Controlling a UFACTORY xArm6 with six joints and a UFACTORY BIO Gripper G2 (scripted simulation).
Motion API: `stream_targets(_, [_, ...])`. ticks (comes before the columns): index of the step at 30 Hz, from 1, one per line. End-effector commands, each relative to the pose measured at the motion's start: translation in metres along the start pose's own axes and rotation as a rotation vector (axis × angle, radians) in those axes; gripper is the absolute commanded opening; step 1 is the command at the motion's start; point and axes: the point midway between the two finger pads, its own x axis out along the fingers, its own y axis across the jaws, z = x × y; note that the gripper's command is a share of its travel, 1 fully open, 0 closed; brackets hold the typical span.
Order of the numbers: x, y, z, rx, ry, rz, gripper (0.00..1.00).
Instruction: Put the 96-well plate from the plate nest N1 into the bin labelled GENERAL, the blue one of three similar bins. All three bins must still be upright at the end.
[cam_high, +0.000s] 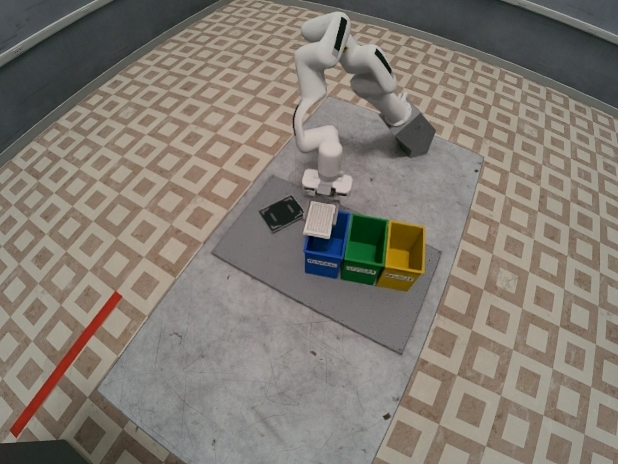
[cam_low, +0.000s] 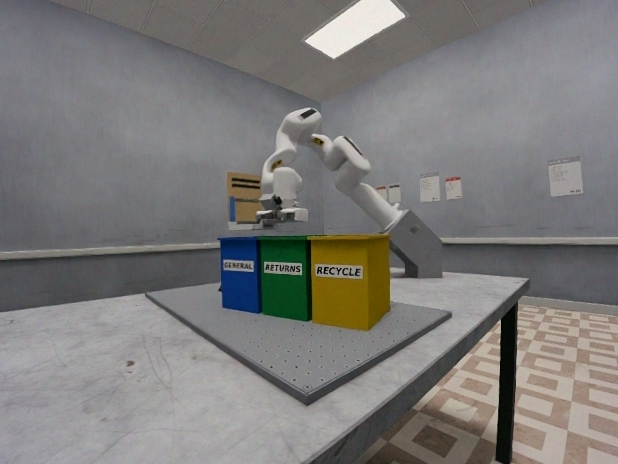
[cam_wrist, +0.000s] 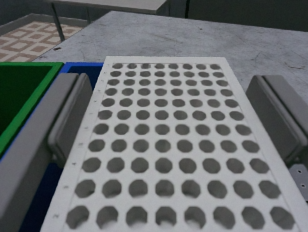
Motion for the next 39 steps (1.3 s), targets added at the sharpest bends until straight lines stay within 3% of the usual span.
stream_targets(1, [0.011, 0.013, 0.000, -0.002, -0.003, -0.002, 0.00])
stream_targets(11, [0.026, 0.033, -0.001, -0.002, -0.003, -0.002, 0.00])
stream_targets(39, [0.026, 0.033, -0.001, -0.002, -0.003, -0.002, 0.00])
